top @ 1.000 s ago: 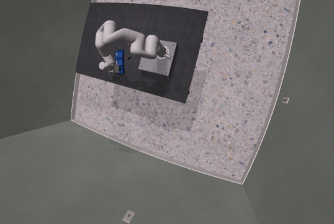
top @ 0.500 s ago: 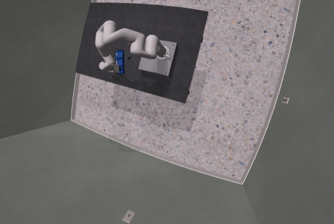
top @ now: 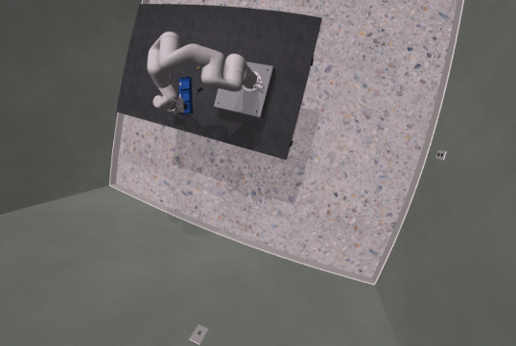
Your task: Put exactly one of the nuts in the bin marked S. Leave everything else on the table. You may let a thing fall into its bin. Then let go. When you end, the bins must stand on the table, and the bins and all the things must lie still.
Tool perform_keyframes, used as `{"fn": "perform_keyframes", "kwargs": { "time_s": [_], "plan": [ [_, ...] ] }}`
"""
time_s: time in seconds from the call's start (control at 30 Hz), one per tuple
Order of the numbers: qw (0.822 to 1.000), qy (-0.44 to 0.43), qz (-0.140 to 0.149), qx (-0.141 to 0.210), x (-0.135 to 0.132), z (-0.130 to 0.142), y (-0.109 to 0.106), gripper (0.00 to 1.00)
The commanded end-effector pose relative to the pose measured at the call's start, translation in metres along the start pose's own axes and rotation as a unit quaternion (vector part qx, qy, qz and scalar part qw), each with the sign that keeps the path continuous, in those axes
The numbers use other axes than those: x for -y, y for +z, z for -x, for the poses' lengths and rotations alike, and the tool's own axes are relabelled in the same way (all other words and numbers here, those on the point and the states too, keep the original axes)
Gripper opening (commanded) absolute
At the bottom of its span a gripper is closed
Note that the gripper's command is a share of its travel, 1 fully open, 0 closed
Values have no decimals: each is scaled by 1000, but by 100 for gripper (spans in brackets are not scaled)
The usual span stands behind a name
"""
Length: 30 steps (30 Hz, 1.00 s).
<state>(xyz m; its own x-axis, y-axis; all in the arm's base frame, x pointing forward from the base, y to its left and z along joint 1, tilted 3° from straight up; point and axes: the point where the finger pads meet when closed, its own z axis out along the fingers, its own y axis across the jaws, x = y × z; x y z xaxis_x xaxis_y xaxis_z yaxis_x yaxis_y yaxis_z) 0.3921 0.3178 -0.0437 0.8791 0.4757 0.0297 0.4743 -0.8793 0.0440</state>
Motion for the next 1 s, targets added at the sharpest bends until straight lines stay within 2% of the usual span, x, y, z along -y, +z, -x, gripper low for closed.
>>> {"fn": "perform_keyframes", "kwargs": {
  "time_s": [0.0,0.47,0.97],
  "plan": [
    [1000,0,0,-2,0,-2,-2,7],
    [1000,0,0,-2,0,-2,-3,7],
    [1000,0,0,-2,0,-2,-23,7]
  ]
}}
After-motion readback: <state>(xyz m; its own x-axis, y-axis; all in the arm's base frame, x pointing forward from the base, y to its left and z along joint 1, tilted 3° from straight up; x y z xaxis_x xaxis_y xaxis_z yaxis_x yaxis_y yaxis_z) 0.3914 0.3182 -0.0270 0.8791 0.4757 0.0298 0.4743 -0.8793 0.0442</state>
